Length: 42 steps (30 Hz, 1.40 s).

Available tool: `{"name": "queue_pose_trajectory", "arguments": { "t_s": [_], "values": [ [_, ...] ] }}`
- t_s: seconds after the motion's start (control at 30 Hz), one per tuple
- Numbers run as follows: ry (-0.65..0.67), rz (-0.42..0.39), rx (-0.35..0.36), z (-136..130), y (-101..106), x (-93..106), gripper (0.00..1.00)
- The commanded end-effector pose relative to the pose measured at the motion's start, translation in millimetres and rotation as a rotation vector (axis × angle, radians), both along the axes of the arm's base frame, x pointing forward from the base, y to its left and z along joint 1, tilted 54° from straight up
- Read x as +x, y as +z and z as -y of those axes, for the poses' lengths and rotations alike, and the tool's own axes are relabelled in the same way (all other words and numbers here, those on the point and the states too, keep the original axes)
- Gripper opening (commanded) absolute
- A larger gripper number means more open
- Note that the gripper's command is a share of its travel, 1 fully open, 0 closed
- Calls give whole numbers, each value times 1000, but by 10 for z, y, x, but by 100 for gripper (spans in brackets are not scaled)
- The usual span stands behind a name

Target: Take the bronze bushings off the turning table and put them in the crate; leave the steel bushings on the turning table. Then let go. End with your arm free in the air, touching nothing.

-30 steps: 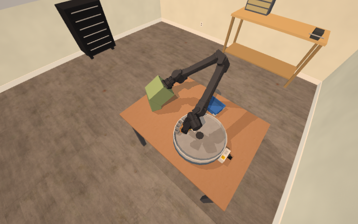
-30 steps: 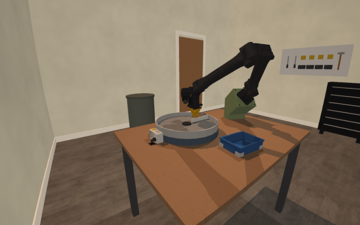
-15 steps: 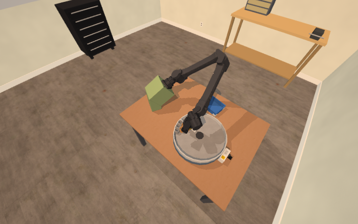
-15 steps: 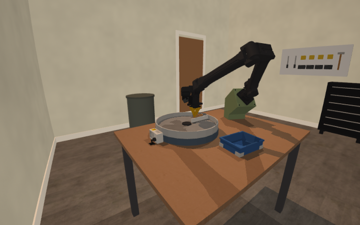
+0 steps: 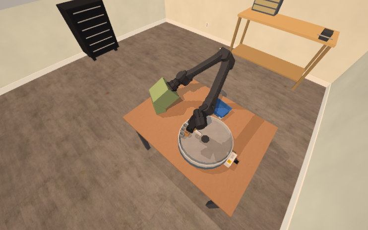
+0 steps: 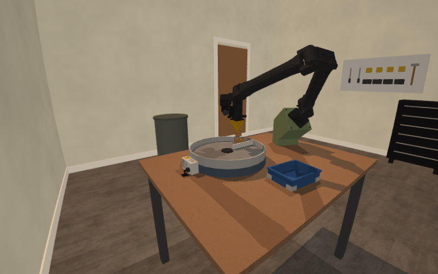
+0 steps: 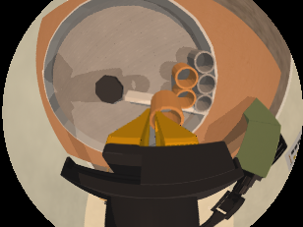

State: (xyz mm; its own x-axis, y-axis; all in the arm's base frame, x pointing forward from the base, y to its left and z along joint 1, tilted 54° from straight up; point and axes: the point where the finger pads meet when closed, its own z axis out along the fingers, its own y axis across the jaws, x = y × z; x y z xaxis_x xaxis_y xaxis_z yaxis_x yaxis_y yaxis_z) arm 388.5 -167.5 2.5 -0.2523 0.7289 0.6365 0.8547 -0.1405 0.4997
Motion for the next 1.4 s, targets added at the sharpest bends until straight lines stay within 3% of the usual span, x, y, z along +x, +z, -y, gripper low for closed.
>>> {"name": "queue_pose_trajectory", "arguments": {
  "t_s": [0.0, 0.03, 0.07, 0.23, 1.37],
  "values": [
    [-4, 30, -29, 200, 84, 23, 0],
    [-4, 30, -29, 200, 84, 23, 0],
    [35, 9, -6, -55, 26, -22, 0],
    [0, 19, -16, 127, 59, -39, 0],
    [1, 15, -14, 95, 74, -35, 0]
  ]
}}
